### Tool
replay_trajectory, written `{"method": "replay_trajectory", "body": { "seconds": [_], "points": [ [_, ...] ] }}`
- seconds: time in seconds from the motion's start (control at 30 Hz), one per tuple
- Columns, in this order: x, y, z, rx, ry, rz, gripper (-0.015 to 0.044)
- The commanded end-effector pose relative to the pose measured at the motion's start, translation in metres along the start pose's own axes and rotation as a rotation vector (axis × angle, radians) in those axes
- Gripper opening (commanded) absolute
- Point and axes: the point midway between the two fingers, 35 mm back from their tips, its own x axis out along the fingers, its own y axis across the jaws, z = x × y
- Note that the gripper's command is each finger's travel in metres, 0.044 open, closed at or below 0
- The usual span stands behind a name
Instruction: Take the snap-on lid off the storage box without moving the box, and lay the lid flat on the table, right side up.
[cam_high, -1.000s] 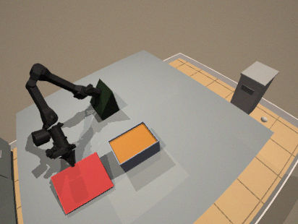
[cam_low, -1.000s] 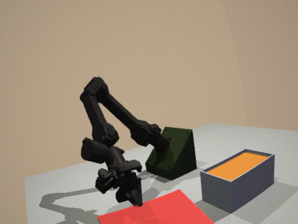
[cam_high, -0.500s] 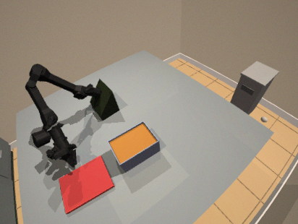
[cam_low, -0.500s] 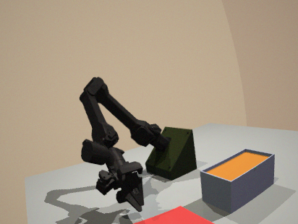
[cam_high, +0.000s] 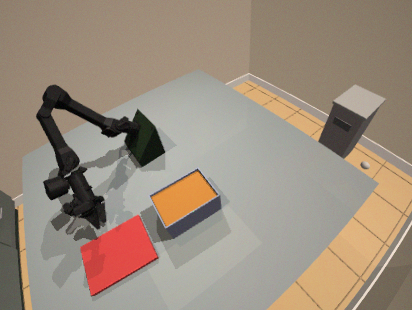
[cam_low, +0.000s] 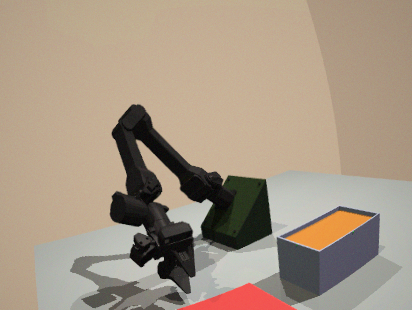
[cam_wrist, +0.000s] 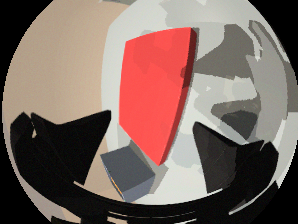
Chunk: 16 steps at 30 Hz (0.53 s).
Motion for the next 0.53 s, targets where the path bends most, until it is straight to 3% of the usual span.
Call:
{"method": "replay_trajectory", "body": {
  "seconds": [0.0,0.5],
  "points": [
    [-0.008,-0.006,-0.001,-0.004,0.002,0.001,0.044],
    [-0.031,-0.025,-0.001,-0.006,0.003,0.0,0.044]
  ]
}}
